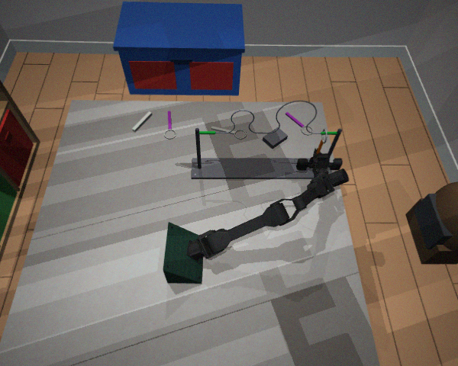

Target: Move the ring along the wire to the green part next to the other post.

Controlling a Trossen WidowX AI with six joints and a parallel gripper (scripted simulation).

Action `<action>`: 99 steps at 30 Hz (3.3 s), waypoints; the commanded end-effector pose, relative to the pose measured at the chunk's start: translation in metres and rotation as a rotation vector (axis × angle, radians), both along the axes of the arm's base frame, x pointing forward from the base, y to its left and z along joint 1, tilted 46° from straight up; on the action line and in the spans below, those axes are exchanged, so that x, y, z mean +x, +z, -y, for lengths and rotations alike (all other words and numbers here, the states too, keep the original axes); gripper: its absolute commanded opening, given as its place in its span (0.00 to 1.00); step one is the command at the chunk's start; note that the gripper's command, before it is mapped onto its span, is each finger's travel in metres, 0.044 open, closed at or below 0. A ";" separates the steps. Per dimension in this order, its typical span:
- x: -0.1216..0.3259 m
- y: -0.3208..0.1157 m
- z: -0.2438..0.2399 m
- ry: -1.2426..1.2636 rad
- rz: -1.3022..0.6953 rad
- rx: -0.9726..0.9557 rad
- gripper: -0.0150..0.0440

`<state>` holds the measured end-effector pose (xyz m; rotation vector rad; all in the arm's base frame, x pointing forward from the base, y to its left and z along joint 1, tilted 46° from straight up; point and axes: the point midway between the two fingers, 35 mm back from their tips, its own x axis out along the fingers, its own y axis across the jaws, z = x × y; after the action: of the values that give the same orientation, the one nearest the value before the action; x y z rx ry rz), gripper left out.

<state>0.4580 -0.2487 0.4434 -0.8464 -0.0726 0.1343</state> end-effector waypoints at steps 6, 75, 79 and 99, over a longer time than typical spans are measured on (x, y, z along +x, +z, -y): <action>0.000 0.000 0.000 0.000 0.000 0.000 0.00; -0.059 -0.011 -0.041 -0.328 -0.302 0.016 0.00; -0.066 -0.014 -0.048 -0.368 -0.356 0.040 0.00; -0.075 -0.047 -0.093 -0.313 -0.479 0.365 0.00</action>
<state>0.3856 -0.1664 0.4012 -0.5048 0.4650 0.0031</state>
